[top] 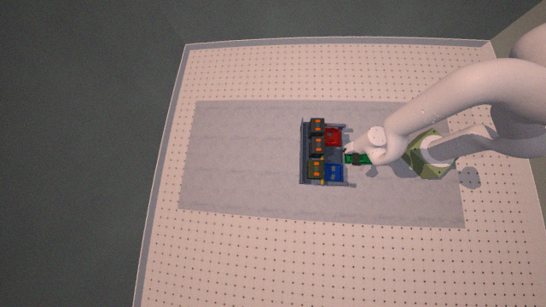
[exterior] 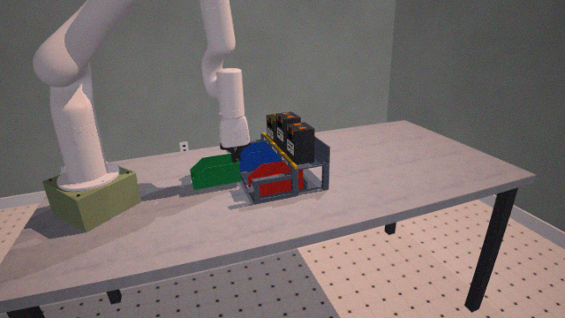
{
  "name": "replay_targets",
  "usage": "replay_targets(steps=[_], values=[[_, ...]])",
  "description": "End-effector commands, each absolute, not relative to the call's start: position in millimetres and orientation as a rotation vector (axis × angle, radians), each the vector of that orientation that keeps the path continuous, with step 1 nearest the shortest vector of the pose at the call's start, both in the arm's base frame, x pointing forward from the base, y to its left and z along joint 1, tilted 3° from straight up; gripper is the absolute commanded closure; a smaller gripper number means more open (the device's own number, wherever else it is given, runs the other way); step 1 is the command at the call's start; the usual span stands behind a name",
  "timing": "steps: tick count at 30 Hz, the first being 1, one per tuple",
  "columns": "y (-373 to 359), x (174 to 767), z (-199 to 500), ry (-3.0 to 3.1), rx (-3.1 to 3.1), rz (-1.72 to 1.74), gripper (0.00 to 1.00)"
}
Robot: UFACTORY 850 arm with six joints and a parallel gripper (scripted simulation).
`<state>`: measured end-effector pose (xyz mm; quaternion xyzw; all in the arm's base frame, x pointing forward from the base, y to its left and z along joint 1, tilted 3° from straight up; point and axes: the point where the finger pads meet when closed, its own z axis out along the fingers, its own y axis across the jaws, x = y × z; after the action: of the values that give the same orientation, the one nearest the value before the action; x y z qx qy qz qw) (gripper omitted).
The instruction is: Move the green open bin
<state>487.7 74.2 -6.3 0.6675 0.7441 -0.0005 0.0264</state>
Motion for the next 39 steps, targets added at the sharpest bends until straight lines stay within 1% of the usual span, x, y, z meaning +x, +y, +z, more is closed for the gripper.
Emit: replay_targets(steps=[1,39], values=[[74.3,488.6,-7.3,2.298,2.062,0.001,1.00],[73.6,489.3,-26.0,2.298,2.062,0.000,1.00]])
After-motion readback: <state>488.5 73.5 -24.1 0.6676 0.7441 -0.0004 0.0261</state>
